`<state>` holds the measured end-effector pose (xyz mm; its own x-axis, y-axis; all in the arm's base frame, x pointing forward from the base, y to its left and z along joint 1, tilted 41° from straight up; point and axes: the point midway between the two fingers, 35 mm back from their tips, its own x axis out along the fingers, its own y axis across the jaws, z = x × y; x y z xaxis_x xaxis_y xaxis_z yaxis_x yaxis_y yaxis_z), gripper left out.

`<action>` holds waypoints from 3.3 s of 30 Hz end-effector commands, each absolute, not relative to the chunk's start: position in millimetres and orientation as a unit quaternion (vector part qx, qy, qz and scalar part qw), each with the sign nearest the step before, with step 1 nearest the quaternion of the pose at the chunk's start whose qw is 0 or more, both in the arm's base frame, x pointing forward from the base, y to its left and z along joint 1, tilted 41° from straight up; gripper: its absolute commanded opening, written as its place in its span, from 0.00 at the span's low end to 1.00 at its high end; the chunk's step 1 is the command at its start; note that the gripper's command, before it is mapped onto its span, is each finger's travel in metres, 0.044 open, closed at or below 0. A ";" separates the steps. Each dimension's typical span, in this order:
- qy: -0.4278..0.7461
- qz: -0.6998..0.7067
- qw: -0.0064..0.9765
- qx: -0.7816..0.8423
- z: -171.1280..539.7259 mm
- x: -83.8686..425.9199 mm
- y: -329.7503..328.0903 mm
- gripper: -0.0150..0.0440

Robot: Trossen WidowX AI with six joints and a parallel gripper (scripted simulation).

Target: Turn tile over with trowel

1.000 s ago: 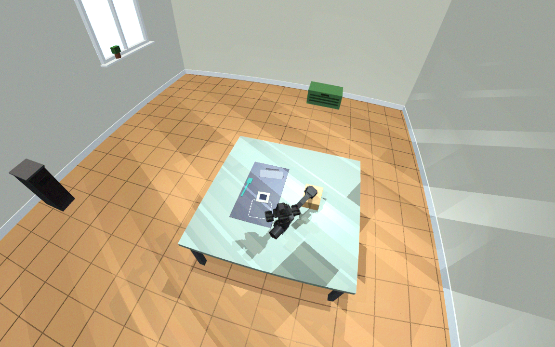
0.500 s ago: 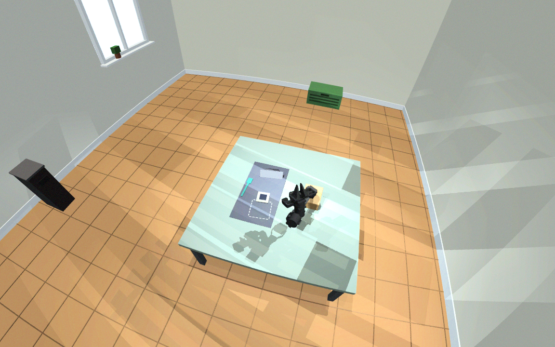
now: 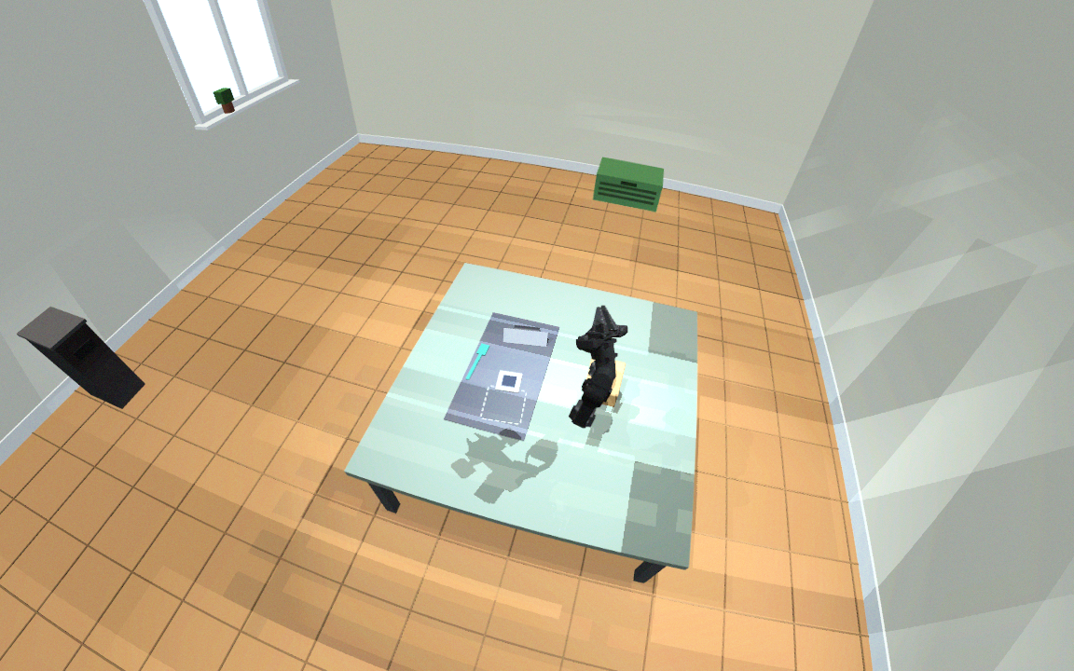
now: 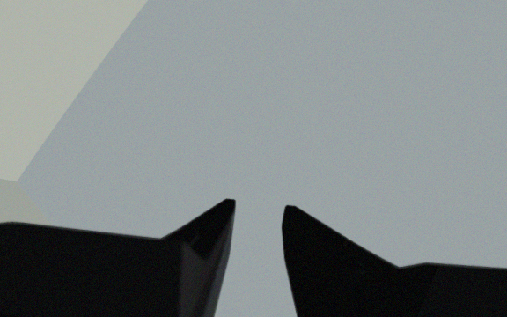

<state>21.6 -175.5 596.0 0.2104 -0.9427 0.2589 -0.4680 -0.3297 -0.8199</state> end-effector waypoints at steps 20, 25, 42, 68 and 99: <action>0.432 -0.318 0.578 -0.615 496.8 58.2 -317.0 0.42; 0.429 -0.289 0.631 -0.578 464.8 72.6 -348.0 0.42; 0.430 -0.168 0.791 -0.402 323.1 145.6 -420.0 0.42; 0.493 0.085 0.860 -0.101 55.8 273.5 -385.1 0.42; 0.626 0.265 0.705 0.204 -171.9 284.7 -218.0 0.42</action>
<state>281.7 -215.1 -175.0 0.0649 0.6326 -0.7717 -0.1235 0.7725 0.6229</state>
